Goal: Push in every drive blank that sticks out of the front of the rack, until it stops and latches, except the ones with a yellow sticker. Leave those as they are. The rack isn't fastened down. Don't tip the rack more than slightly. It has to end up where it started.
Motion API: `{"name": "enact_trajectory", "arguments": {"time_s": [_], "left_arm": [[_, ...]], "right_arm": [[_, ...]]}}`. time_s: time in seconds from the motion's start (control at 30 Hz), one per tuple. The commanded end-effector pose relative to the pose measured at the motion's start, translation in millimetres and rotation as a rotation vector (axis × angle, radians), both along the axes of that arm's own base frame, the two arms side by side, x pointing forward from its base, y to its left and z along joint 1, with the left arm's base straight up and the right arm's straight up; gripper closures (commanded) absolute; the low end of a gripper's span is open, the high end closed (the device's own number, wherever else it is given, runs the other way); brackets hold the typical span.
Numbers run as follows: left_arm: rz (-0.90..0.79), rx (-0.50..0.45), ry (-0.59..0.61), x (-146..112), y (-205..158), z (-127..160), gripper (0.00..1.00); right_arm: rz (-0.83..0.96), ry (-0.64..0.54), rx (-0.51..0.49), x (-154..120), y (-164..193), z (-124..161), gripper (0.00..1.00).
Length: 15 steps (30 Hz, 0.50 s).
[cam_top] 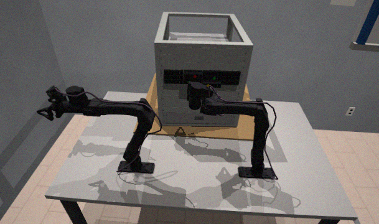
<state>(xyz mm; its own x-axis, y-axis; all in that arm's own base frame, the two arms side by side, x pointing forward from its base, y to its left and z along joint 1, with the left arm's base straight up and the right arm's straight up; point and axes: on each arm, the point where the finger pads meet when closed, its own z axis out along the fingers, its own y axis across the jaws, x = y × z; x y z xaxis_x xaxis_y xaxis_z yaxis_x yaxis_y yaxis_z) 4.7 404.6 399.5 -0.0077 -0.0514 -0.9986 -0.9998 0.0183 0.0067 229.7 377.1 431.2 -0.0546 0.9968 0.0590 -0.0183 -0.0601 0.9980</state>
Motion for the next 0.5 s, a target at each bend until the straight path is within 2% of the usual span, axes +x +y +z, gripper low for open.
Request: {"name": "enact_trajectory", "arguments": {"time_s": [0.0,0.07,0.13,0.27,0.37,0.47], "left_arm": [[0.010,0.051,-0.007,-2,-7,16,0.00],[0.010,0.051,-0.007,-2,-7,16,0.00],[0.010,0.051,-0.007,-2,-7,16,0.00],[0.010,0.051,-0.007,-2,-7,16,0.00],[0.010,0.051,-0.007,-2,-7,16,0.00],[0.010,0.051,-0.007,-2,-7,16,0.00]], "right_arm": [[-0.006,0.019,-0.053,21,2,1,1.00],[-0.006,0.019,-0.053,39,2,1,1.00],[-0.006,0.019,-0.053,39,2,1,1.00],[-0.006,0.019,-0.053,65,3,1,1.00],[-0.006,0.019,-0.053,67,4,1,1.00],[0.014,0.011,-0.031,57,2,11,1.00]]}}
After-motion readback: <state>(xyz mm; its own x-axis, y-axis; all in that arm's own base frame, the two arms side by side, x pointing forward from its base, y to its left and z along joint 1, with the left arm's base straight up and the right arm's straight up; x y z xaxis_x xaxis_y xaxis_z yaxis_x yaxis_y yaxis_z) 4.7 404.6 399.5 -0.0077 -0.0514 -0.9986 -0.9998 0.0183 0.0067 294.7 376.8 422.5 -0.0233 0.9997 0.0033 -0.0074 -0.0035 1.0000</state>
